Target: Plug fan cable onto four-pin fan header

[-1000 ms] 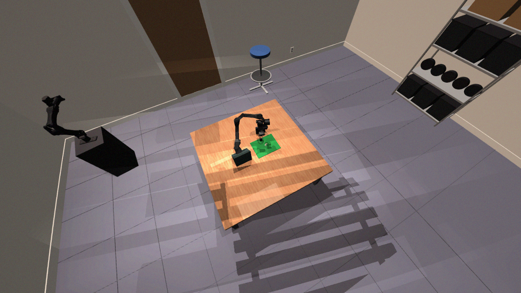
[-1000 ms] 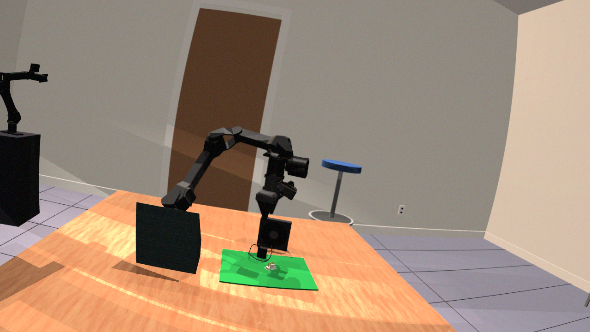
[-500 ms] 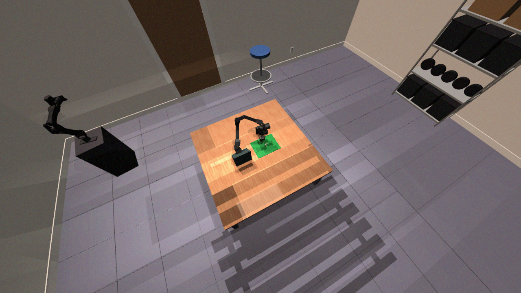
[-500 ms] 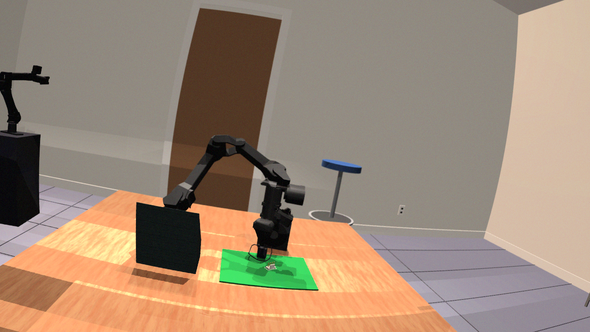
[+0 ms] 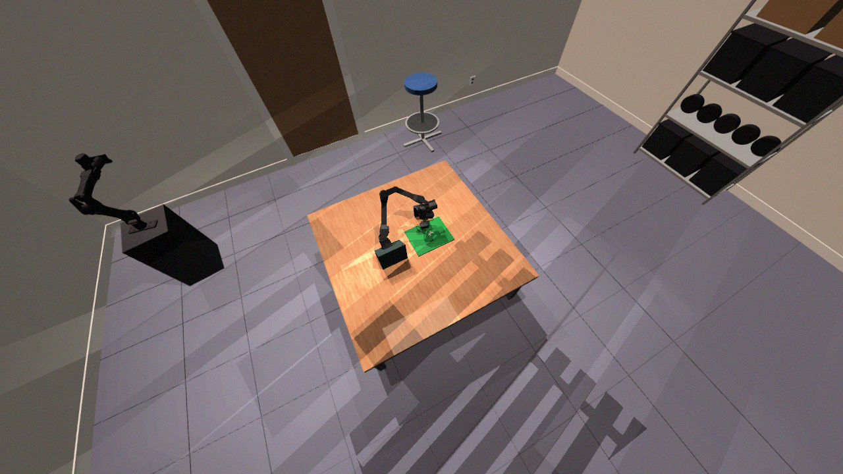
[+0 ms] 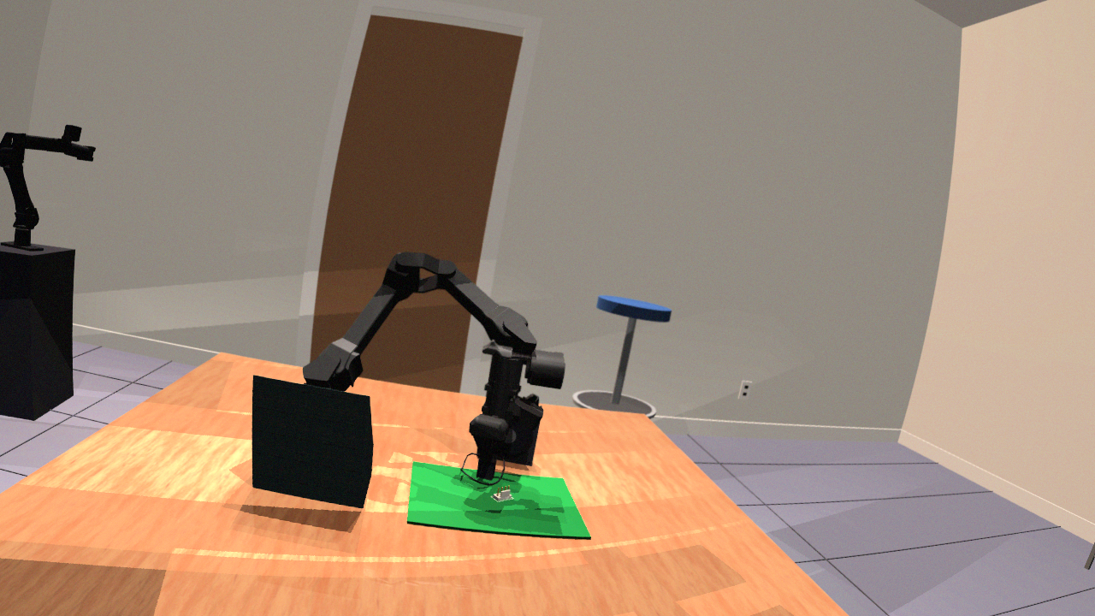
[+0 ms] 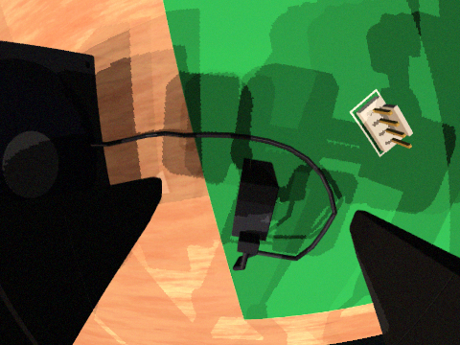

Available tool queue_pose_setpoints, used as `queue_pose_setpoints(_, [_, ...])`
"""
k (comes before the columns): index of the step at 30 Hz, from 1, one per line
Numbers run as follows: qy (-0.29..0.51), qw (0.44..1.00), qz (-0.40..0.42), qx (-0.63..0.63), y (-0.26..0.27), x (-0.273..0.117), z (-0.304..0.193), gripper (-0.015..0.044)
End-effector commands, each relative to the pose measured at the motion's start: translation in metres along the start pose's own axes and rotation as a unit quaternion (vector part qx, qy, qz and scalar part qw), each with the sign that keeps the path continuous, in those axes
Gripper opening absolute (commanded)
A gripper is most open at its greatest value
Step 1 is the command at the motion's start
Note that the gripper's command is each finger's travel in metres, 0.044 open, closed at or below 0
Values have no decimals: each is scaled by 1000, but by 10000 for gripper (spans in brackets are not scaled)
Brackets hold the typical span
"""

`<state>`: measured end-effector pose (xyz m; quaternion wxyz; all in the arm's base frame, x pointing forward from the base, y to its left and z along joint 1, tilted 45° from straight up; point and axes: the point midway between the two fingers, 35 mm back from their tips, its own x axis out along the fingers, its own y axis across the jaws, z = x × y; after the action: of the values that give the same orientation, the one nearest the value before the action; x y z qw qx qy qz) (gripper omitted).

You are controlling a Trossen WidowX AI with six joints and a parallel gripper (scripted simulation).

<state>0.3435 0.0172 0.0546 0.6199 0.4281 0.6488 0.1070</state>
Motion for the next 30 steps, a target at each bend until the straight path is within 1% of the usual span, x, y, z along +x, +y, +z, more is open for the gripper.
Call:
queue_pose_setpoints(1, [1,1000,3,3,0,7,0,440])
queue_pose_setpoints(21, [2,1000,4,3,1,36,-2,440])
queue_pose_setpoints(30, [1,1000,1,0,1,33,-1,204])
